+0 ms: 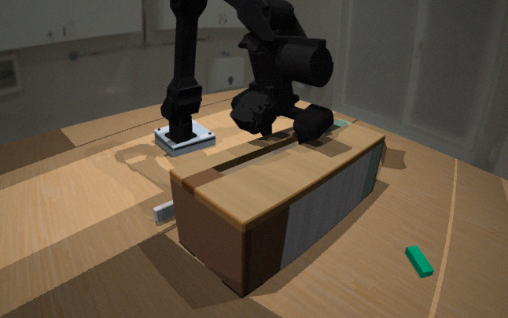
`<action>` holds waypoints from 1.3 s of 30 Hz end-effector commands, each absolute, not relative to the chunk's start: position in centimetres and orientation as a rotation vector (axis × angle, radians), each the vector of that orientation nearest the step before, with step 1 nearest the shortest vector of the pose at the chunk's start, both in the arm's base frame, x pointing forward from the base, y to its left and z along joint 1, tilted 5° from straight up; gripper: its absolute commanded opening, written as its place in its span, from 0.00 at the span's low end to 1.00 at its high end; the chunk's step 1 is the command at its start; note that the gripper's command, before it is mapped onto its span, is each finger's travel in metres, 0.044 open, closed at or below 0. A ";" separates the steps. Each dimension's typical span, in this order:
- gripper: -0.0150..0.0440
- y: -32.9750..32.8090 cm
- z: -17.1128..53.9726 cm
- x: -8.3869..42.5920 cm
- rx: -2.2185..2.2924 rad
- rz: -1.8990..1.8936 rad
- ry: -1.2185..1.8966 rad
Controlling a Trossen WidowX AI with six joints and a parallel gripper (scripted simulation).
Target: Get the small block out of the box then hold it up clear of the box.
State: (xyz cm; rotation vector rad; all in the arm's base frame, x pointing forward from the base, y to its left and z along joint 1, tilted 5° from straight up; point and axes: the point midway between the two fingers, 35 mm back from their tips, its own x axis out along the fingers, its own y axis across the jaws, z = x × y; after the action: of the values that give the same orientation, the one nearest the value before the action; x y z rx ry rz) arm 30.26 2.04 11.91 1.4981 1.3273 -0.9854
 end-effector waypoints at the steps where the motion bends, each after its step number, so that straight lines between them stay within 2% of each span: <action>1: 0.93 1.6 11.9 30.1 1.494 -0.986 1.328; 39: 0.93 4.9 11.8 30.3 1.496 -0.985 1.330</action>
State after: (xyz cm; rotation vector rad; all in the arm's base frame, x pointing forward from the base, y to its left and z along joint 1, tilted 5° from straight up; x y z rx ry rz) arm 30.23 4.68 11.81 1.4935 1.3348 -0.9822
